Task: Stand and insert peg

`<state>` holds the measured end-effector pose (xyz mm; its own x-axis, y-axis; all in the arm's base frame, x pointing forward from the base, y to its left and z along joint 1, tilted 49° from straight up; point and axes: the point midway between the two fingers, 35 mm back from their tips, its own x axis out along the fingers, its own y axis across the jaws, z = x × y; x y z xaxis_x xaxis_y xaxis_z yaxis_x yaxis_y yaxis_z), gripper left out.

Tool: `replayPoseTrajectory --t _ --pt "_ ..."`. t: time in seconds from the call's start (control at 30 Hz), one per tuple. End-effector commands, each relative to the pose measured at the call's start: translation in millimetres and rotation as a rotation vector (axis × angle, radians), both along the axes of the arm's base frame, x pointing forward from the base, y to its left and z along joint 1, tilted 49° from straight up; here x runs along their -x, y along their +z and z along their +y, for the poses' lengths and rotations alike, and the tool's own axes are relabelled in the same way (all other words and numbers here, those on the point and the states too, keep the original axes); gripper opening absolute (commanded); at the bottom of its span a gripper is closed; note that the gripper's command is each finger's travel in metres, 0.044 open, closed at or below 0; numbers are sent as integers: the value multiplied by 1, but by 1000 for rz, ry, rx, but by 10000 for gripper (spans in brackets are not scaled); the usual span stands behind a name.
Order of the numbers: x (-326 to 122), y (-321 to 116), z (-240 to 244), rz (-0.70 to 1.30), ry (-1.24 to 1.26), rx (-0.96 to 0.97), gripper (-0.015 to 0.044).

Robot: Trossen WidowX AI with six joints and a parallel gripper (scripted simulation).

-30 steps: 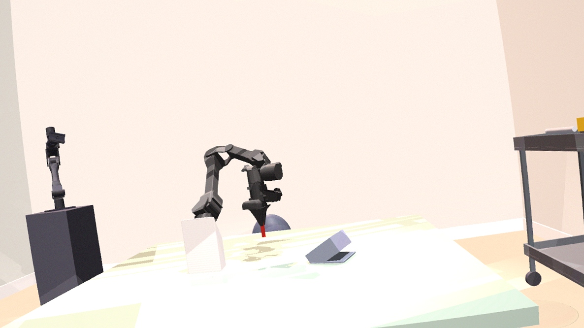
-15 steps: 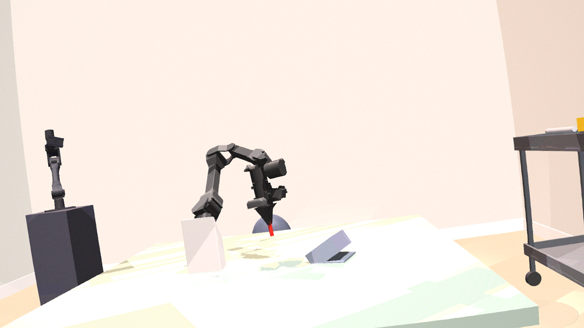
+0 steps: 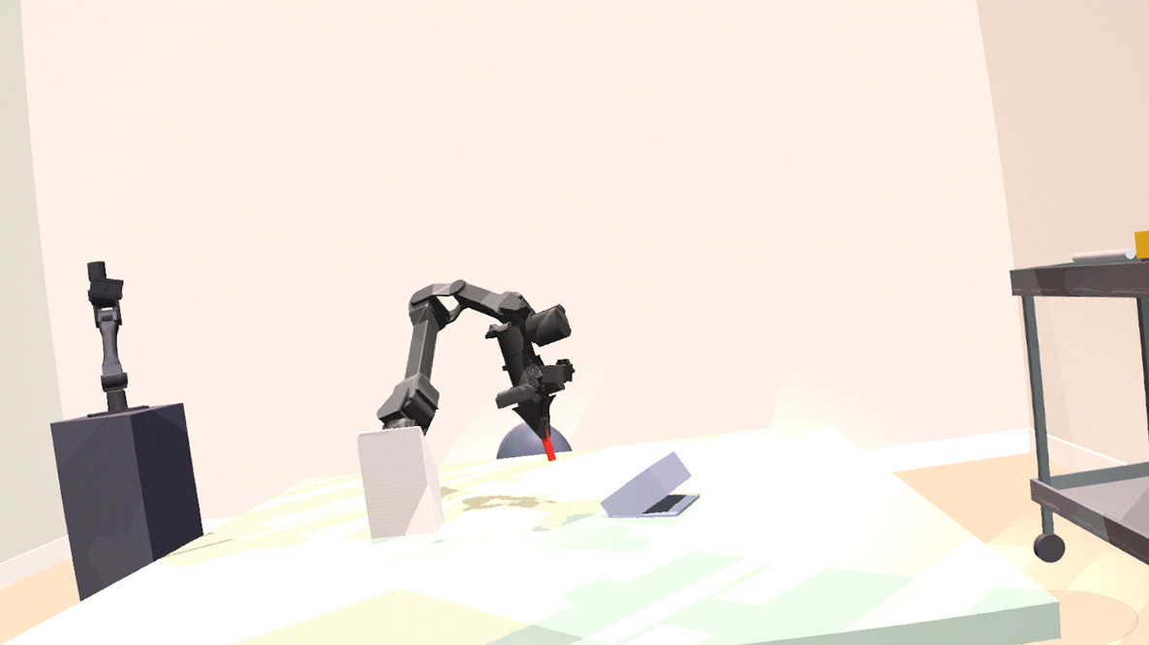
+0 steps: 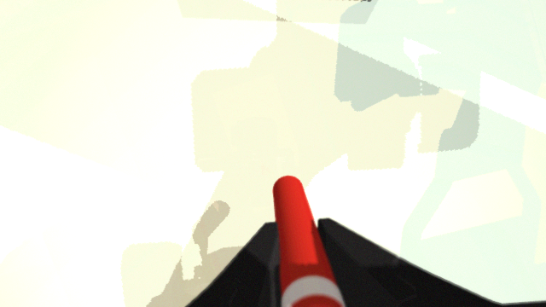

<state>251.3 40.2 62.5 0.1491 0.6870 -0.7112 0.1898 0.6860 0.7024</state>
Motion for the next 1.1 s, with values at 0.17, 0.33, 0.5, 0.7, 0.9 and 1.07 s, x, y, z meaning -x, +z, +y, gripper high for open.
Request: replayPoseTrajectory --t 0.17,0.33,0.5,0.7,0.9,1.07 --pt "-17 -4 -9 -25 -60 18 0" --pt "-27 -6 -14 -42 -90 25 0" --pt "-36 -7 -18 -59 -121 32 0" --pt "-47 -8 -24 -80 -158 38 0" --pt "-59 -9 -30 -102 -196 42 0" --pt "-68 -10 -35 -120 -227 45 0"
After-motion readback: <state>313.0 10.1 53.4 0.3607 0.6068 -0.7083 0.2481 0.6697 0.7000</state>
